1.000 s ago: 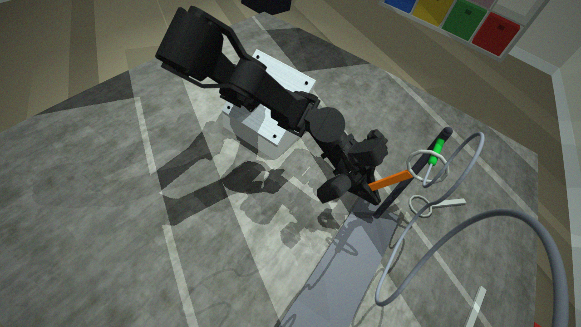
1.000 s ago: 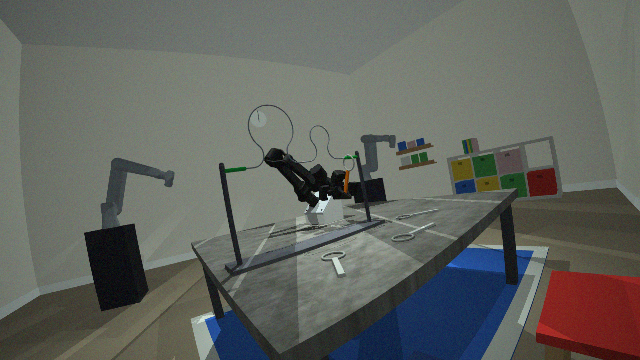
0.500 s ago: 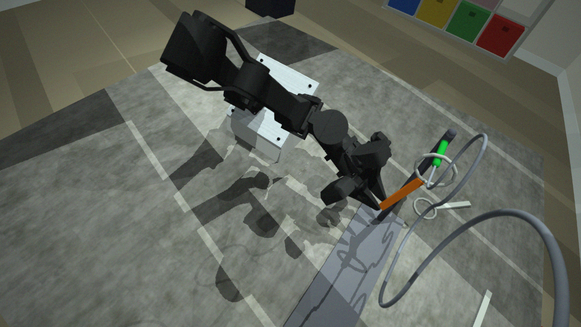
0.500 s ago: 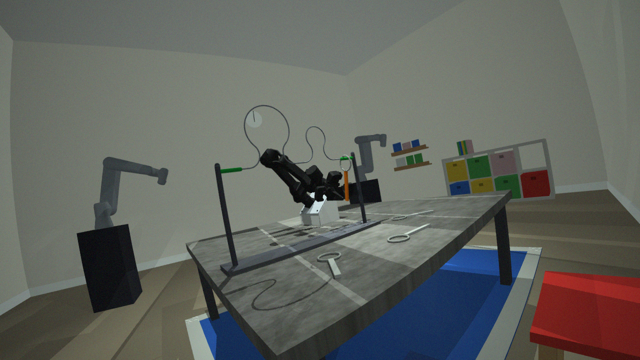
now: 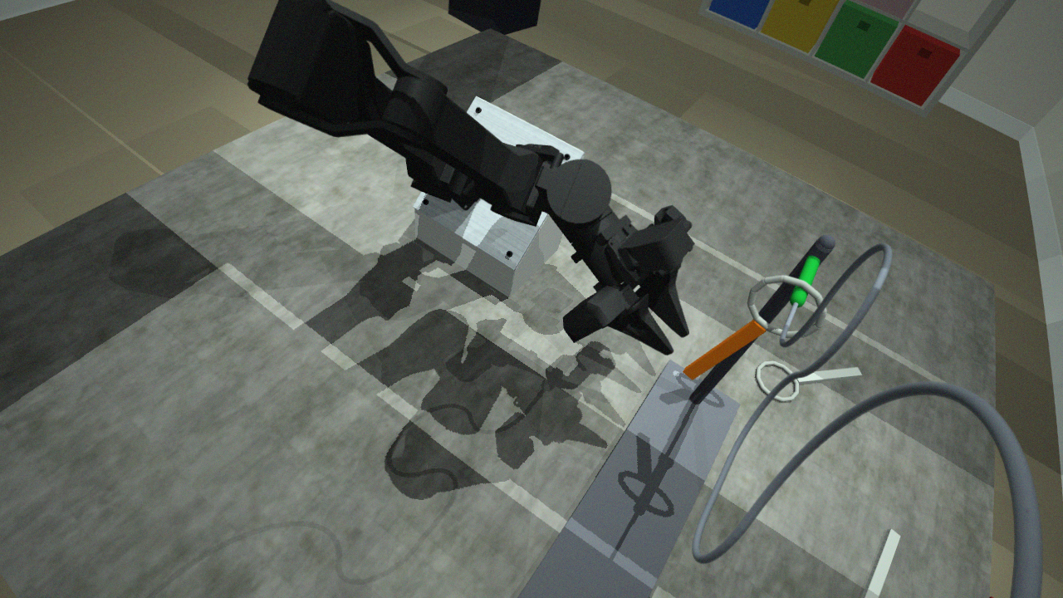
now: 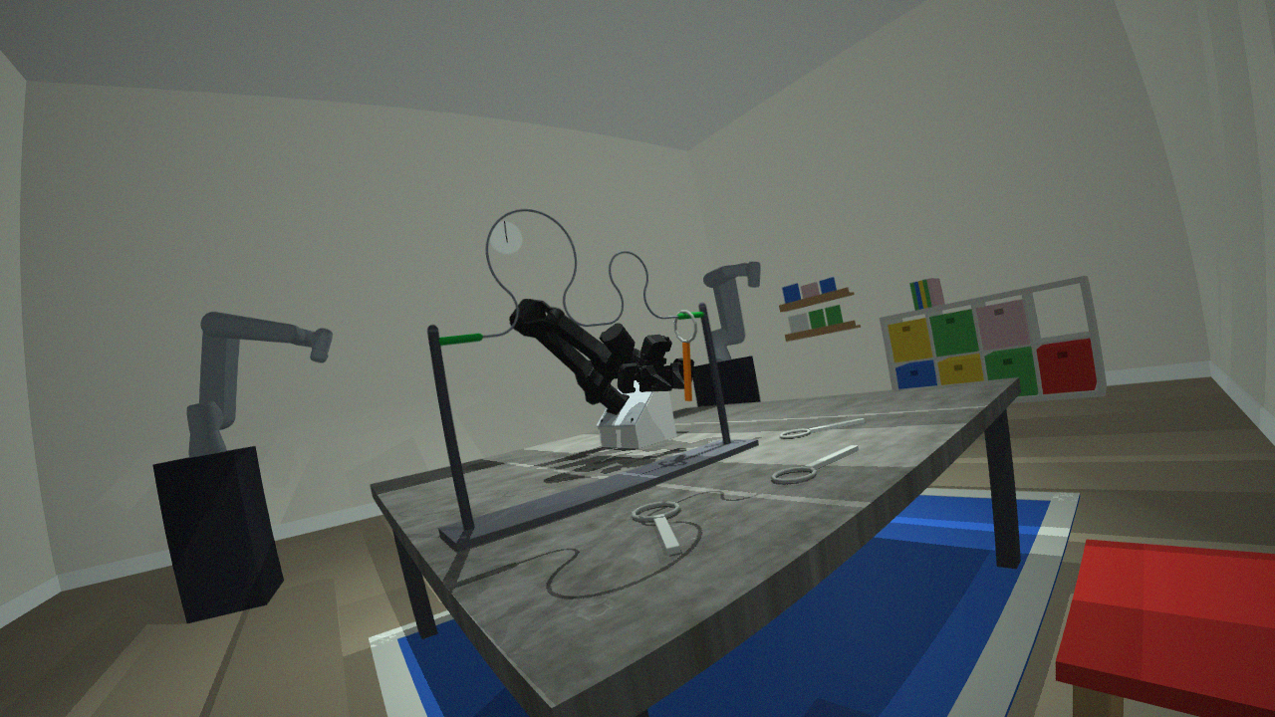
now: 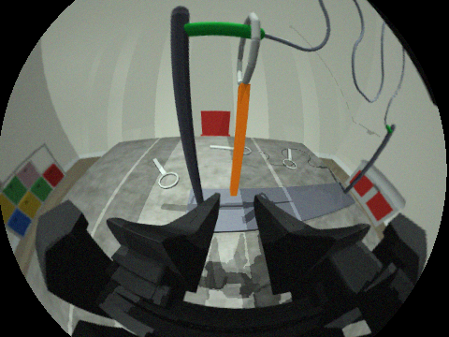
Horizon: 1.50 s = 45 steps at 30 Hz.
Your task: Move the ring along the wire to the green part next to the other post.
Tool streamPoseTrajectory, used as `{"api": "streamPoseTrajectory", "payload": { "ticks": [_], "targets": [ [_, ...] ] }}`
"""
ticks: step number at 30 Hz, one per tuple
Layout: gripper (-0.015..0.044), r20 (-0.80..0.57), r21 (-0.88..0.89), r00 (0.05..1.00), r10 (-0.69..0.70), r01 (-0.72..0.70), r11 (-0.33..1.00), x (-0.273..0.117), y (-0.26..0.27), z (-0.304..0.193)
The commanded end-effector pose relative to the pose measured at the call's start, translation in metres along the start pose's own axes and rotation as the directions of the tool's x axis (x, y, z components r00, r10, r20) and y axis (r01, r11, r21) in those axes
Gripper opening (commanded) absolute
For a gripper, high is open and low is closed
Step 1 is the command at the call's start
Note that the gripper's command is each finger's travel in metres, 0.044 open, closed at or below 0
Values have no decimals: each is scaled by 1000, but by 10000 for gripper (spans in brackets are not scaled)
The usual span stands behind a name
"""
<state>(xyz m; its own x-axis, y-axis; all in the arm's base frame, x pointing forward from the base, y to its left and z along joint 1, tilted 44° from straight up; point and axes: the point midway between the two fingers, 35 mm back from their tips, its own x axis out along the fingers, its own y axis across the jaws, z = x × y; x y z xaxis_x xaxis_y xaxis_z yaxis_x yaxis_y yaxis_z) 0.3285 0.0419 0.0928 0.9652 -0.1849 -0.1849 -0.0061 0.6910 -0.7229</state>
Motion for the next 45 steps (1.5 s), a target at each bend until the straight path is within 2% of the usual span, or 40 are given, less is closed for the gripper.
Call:
{"api": "streamPoseTrajectory", "payload": {
  "ticks": [1,28,36,39,45],
  "targets": [
    [160,-5,2,1000,1,-1,1000,-8,1,-3],
    [160,-5,2,1000,1,-1,1000,-8,1,-3],
    [370,-3,-3,1000,6,-6,1000,-53,1,-2],
    [440,-3,-3,1000,6,-6,1000,-58,1,-2],
    [440,-3,-3,1000,6,-6,1000,-58,1,-2]
  ]
}}
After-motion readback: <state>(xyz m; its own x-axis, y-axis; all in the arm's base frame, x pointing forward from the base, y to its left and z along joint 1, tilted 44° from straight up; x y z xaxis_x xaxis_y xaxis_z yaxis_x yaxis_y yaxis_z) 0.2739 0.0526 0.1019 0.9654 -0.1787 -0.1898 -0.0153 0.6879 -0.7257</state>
